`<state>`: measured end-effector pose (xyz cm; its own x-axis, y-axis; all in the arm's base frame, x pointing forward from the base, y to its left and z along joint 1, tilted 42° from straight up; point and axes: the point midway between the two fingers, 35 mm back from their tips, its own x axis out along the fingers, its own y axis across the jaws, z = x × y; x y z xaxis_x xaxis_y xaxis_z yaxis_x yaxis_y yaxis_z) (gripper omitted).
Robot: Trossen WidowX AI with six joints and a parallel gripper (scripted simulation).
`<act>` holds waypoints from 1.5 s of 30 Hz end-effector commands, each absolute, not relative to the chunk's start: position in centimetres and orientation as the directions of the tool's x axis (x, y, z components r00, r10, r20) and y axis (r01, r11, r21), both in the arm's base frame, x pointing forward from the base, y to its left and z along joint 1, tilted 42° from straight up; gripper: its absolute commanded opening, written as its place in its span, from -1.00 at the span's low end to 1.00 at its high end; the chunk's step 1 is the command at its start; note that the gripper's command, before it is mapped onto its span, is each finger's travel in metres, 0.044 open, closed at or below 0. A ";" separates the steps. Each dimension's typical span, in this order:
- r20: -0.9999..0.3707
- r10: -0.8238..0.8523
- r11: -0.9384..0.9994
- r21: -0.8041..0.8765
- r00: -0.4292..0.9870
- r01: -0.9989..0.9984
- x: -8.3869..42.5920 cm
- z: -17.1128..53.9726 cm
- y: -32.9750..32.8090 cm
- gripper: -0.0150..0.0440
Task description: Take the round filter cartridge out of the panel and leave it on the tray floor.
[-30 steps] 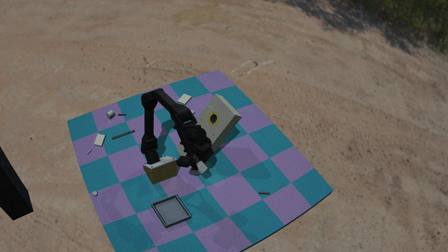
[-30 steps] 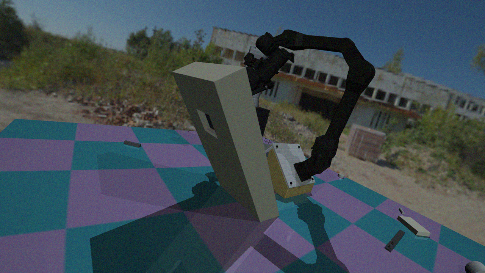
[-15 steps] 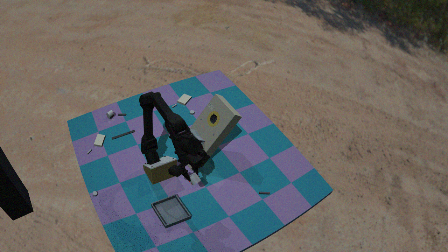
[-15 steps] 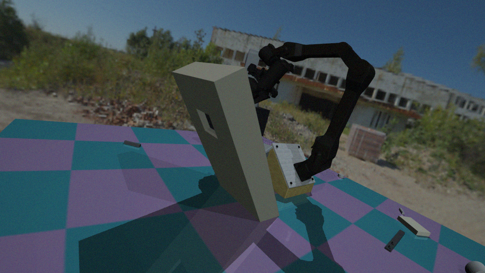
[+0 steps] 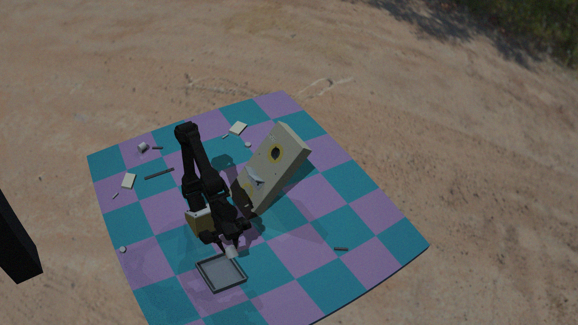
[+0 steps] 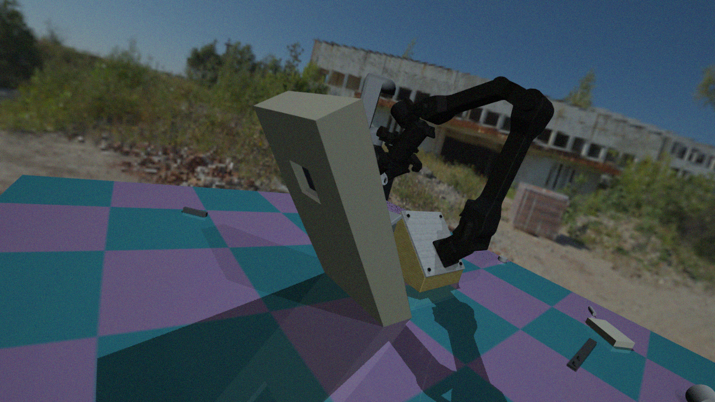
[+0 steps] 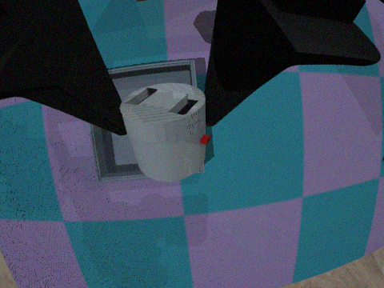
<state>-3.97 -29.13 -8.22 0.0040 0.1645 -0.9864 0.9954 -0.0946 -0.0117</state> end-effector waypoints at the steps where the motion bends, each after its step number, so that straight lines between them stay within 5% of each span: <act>1: -0.983 0.178 -0.163 -0.070 -0.040 0.984 -5.8 -9.7 -27.2 -0.49; 29: -0.978 0.193 -0.228 -0.129 -0.085 0.965 -7.1 -16.7 -20.2 -0.49; 45: -0.977 0.199 -0.234 -0.126 -0.079 0.964 -7.1 -16.4 -20.4 0.93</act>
<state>-7.07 -20.39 -16.37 -0.0789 0.1994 -0.9767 0.9641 -0.2340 -0.1257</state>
